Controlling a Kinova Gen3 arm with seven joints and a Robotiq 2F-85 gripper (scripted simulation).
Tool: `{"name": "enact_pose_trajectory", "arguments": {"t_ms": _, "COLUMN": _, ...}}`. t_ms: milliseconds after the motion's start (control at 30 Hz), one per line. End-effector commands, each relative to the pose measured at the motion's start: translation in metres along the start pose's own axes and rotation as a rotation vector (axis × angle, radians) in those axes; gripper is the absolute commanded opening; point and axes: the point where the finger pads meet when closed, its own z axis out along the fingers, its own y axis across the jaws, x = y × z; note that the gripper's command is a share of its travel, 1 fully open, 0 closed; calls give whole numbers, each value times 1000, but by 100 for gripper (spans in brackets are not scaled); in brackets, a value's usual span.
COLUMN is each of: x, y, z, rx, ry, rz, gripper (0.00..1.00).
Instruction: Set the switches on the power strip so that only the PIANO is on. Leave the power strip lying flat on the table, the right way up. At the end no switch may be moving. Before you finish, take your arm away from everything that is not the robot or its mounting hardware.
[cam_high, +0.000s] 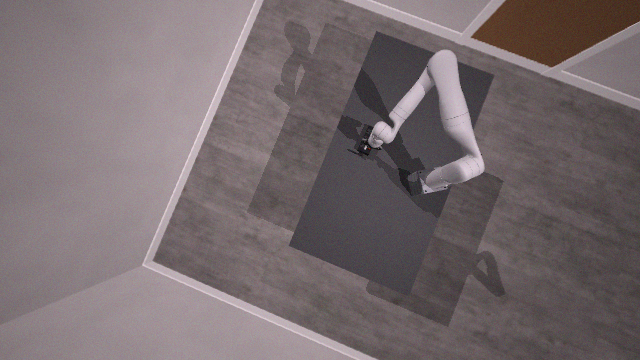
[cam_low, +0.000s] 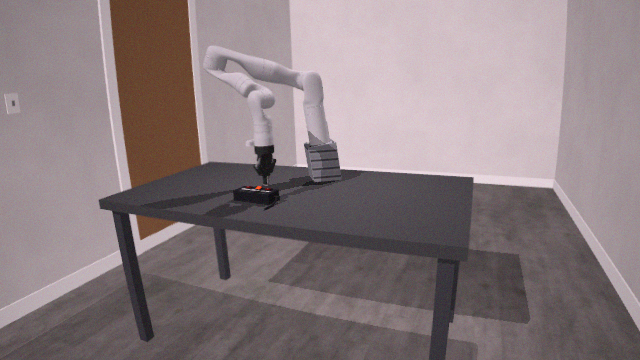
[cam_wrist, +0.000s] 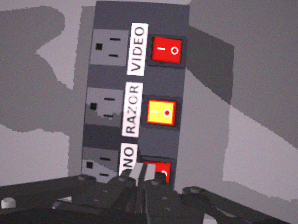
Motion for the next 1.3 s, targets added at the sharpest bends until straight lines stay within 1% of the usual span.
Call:
{"name": "enact_pose_trajectory", "arguments": {"t_ms": 0, "x": -2, "y": 1, "z": 2, "rx": -2, "ry": -2, "rz": -1, "gripper": 0}}
{"name": "enact_pose_trajectory", "arguments": {"t_ms": 367, "x": -2, "y": 1, "z": 8, "rx": -2, "ry": -2, "rz": -1, "gripper": 0}}
{"name": "enact_pose_trajectory", "arguments": {"t_ms": 1267, "x": -2, "y": 1, "z": 8, "rx": -2, "ry": -2, "rz": -1, "gripper": 0}}
